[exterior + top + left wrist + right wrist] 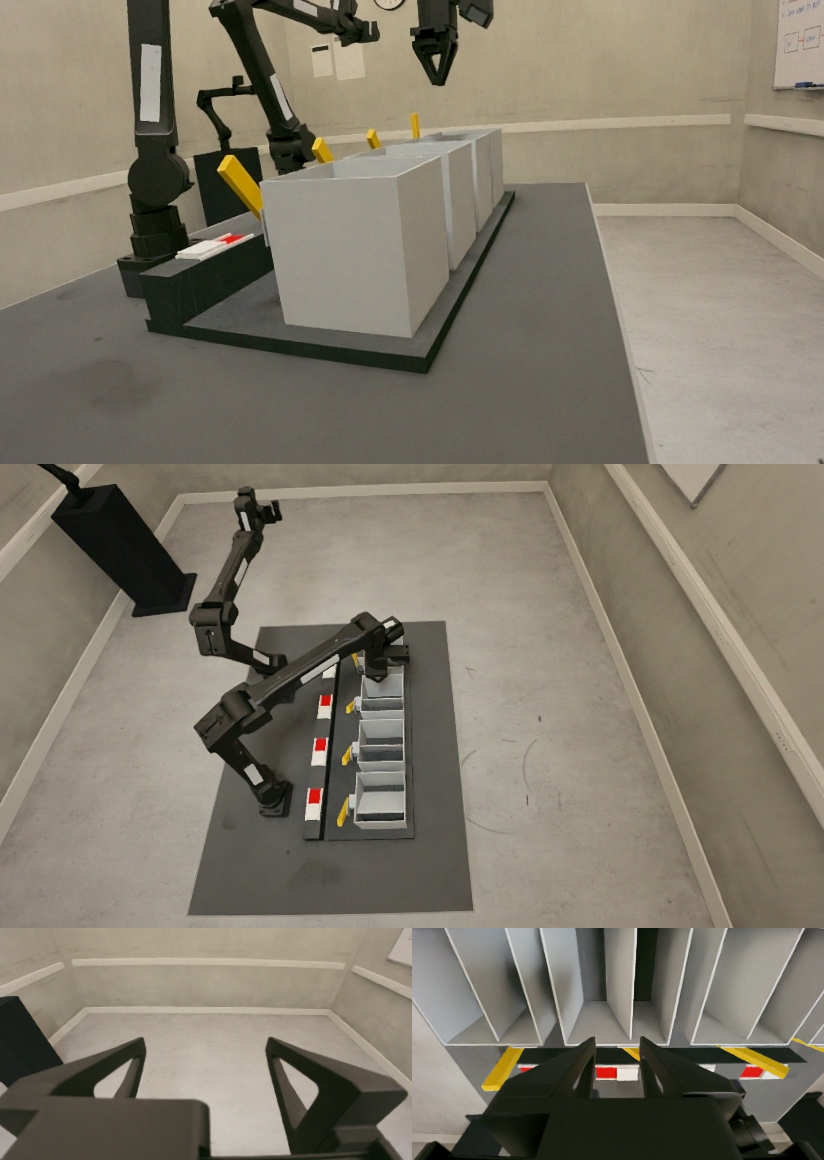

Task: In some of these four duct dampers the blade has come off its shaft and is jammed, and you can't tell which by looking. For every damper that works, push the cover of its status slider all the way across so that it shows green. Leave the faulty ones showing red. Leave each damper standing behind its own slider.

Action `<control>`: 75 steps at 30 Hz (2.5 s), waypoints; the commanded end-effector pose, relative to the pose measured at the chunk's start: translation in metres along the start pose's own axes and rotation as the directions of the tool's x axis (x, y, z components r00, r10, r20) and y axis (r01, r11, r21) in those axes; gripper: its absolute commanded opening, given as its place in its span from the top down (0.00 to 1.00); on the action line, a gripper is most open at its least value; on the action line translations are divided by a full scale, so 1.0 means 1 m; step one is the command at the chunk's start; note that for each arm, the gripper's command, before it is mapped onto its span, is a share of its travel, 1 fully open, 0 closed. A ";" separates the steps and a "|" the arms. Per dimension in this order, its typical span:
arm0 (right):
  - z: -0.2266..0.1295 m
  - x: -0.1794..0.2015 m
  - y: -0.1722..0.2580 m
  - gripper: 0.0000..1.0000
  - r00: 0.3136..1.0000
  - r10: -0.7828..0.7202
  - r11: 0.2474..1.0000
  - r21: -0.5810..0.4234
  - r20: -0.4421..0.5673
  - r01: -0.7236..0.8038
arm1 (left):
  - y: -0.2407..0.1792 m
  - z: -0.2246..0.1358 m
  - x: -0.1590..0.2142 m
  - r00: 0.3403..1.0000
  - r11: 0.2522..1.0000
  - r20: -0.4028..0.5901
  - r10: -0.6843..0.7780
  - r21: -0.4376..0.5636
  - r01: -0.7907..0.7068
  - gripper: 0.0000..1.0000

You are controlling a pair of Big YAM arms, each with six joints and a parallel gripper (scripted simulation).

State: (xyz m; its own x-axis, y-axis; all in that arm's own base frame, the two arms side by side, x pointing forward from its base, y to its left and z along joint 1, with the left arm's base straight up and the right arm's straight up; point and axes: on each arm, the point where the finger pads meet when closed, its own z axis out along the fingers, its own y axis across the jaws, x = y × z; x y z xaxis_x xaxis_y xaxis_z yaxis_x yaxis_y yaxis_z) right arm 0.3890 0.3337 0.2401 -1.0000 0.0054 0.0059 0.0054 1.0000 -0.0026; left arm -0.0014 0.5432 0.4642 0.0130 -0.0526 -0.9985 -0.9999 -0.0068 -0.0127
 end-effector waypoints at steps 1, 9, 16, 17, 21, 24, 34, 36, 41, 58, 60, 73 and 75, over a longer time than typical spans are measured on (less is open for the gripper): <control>-0.023 -0.006 0.004 0.64 0.999 0.010 0.999 -0.034 0.044 -0.009 | 0.003 0.000 -0.036 0.999 1.000 0.053 0.013 -0.004 -0.012 0.00; -0.023 -0.006 0.004 0.64 0.999 0.010 0.999 -0.034 0.044 -0.009 | 0.003 0.000 -0.036 0.999 1.000 0.053 0.013 -0.004 -0.012 0.00; -0.023 -0.006 0.004 0.64 0.999 0.010 0.999 -0.034 0.044 -0.009 | 0.003 0.000 -0.036 0.999 1.000 0.053 0.013 -0.004 -0.012 0.00; -0.023 -0.006 0.004 0.64 0.999 0.010 0.999 -0.034 0.044 -0.009 | 0.003 0.000 -0.036 0.999 1.000 0.053 0.013 -0.004 -0.012 0.00; -0.023 -0.006 0.004 0.64 0.999 0.010 0.999 -0.034 0.044 -0.009 | 0.003 0.000 -0.036 0.999 1.000 0.053 0.013 -0.004 -0.012 0.00; -0.023 -0.006 0.004 0.64 0.999 0.010 0.999 -0.034 0.044 -0.009 | 0.003 0.000 -0.036 0.999 1.000 0.053 0.013 -0.004 -0.012 0.00; -0.023 -0.006 0.004 0.64 0.999 0.010 0.999 -0.034 0.044 -0.009 | 0.003 0.000 -0.036 0.999 1.000 0.053 0.013 -0.004 -0.012 0.00; -0.023 -0.006 0.004 0.64 0.999 0.010 0.999 -0.034 0.044 -0.009 | 0.003 0.000 -0.036 0.999 1.000 0.053 0.013 -0.004 -0.012 0.00; -0.023 -0.006 0.004 0.64 0.999 0.010 0.999 -0.034 0.044 -0.009 | 0.003 0.000 -0.036 0.999 1.000 0.053 0.013 -0.004 -0.012 0.00; -0.028 -0.016 0.092 0.64 0.999 0.003 0.999 -0.044 0.046 -0.001 | 0.003 0.000 -0.036 0.999 1.000 0.053 0.013 -0.004 -0.012 0.00; -0.027 -0.015 0.118 0.64 0.999 0.003 0.999 -0.048 0.047 -0.001 | 0.003 0.000 -0.036 0.999 1.000 0.053 0.013 -0.004 -0.012 0.00; -0.050 -0.010 0.185 0.64 0.996 0.029 0.994 -0.108 0.084 -0.020 | 0.003 0.000 -0.036 0.999 1.000 0.053 0.013 -0.004 -0.012 0.00; -0.050 -0.010 0.185 0.64 0.996 0.029 0.994 -0.108 0.084 -0.020 | 0.003 0.000 -0.036 0.999 1.000 0.053 0.013 -0.004 -0.012 0.00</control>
State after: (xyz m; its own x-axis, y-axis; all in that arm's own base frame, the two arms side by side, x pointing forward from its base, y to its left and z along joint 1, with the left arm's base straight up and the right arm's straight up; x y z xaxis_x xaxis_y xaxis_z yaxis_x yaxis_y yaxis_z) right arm 0.3812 0.5237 0.2150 -0.9998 -0.0199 0.0043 -0.0199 0.9998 -0.0025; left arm -0.0014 0.5432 0.4642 0.0130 -0.0526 -0.9985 -0.9999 -0.0068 -0.0126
